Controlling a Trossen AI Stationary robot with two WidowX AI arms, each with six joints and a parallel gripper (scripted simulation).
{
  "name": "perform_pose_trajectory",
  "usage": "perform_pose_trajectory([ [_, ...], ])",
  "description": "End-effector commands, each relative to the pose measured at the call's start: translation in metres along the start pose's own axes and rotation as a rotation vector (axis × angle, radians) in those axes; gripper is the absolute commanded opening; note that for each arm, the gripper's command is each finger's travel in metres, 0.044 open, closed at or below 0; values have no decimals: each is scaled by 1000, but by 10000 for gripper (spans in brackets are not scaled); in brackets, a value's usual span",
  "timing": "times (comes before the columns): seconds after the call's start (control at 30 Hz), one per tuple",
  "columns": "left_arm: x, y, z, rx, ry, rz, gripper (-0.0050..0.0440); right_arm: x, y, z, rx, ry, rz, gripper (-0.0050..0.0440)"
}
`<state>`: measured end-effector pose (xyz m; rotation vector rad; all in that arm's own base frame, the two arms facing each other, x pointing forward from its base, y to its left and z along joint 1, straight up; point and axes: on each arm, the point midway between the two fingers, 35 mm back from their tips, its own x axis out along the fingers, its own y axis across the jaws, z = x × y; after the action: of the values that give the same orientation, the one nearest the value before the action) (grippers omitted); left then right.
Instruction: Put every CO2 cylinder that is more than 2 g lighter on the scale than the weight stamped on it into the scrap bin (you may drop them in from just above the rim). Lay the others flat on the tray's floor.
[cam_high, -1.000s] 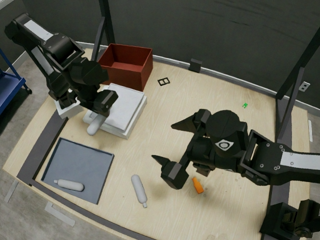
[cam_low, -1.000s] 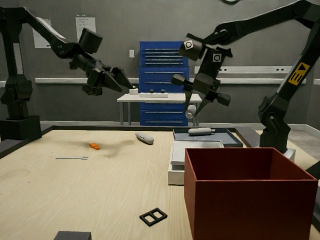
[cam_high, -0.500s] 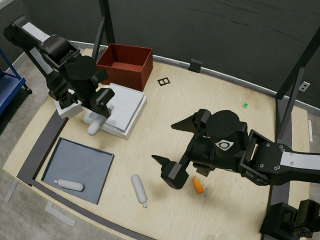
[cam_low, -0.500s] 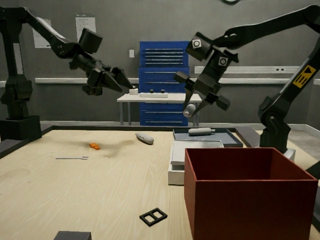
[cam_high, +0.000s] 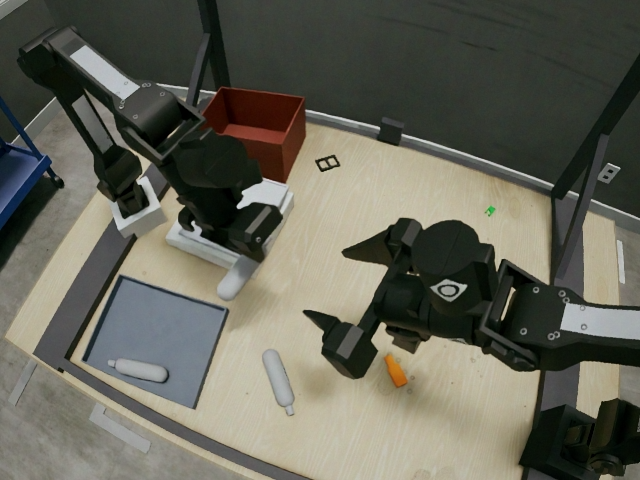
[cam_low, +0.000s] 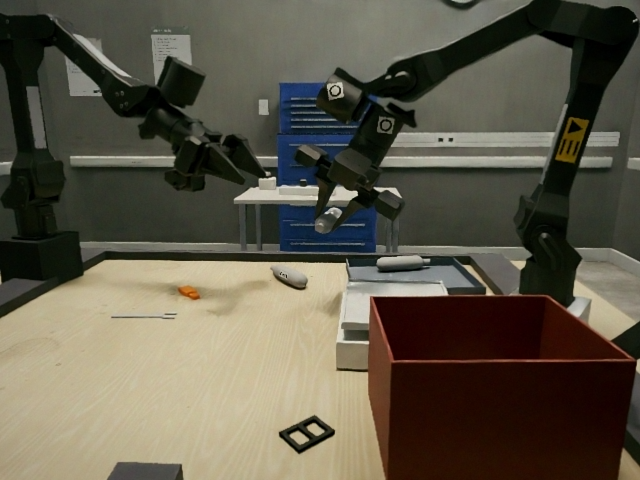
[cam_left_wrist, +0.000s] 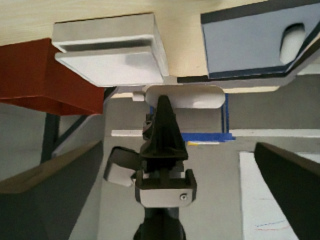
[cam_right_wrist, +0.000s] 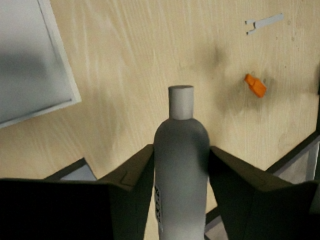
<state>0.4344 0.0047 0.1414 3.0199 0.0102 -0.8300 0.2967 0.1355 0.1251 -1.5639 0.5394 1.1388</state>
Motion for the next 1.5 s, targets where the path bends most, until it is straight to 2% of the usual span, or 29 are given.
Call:
perform_pose_trajectory([
  [0.0, -3, 0, -8, 4, 22, 0, 440, -1, -28, 2, 1, 1, -41, -50],
  [0.2, -3, 0, -8, 4, 22, 0, 440, 7, -42, 2, 1, 1, -42, -50],
  [0.83, -3, 0, -8, 4, 22, 0, 440, 6, -46, 2, 41, 2, -31, -50],
  [1.03, -3, 0, -8, 4, 22, 0, 440, 6, -46, 2, 335, 7, -2, -50],
  [1.1, -3, 0, -8, 4, 22, 0, 440, 6, -46, 2, 335, 7, -2, -50],
  [1.47, -3, 0, -8, 4, 22, 0, 440, 7, -45, 2, 903, 40, 48, -50],
])
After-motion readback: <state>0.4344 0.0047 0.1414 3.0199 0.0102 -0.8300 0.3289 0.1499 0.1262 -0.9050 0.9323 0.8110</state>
